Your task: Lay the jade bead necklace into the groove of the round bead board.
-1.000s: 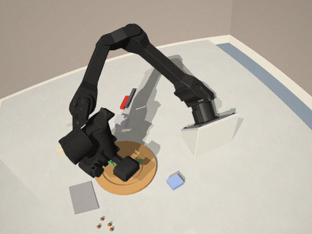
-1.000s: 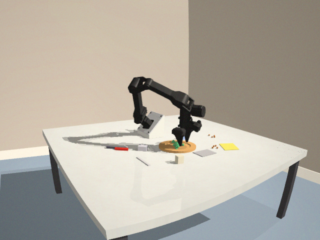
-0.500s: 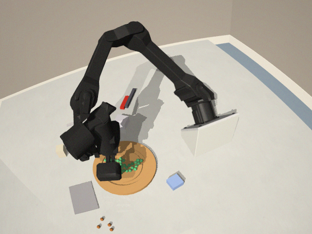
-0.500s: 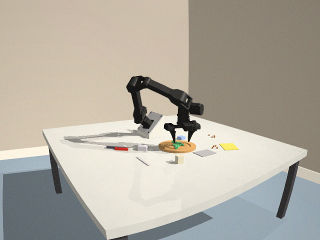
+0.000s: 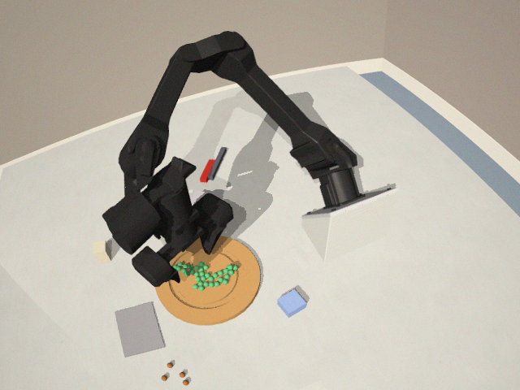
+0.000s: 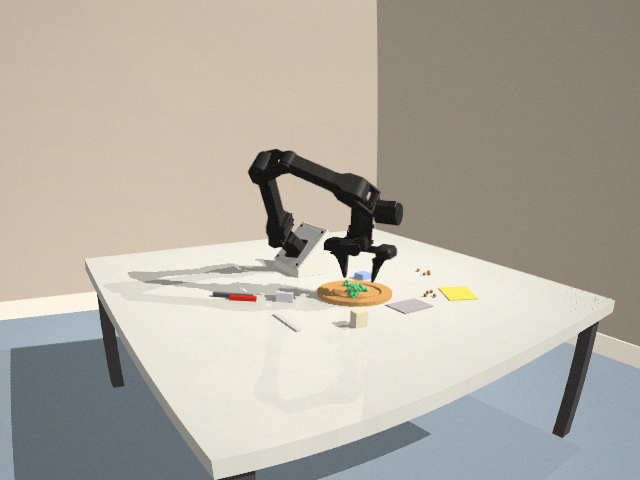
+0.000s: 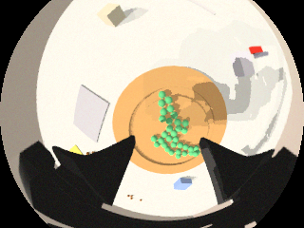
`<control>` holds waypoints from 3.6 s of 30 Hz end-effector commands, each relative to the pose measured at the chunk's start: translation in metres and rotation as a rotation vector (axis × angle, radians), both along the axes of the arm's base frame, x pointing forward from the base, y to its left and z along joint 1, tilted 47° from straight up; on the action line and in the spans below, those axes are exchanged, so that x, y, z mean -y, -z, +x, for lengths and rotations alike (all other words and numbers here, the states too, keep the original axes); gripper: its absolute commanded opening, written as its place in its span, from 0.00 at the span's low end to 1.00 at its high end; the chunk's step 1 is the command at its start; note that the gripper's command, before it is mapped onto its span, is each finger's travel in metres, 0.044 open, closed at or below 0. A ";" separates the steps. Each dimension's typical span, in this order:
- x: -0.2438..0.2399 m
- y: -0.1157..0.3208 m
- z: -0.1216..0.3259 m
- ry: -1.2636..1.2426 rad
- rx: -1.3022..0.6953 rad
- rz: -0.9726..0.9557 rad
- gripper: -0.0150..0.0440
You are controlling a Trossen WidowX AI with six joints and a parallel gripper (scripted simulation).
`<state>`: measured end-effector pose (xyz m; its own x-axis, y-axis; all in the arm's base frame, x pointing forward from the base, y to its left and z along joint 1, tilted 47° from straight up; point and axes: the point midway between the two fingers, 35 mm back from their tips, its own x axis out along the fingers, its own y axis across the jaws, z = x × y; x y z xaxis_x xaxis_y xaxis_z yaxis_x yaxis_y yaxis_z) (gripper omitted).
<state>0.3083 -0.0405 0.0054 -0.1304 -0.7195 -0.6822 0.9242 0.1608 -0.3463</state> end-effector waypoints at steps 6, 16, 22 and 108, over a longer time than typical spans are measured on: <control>-0.003 -0.008 -0.002 0.142 0.158 -0.016 0.90; 0.002 -0.002 -0.002 0.139 0.163 -0.013 0.90; 0.007 0.003 -0.003 0.140 0.162 -0.014 0.90; 0.021 0.015 -0.007 0.143 0.160 -0.015 0.25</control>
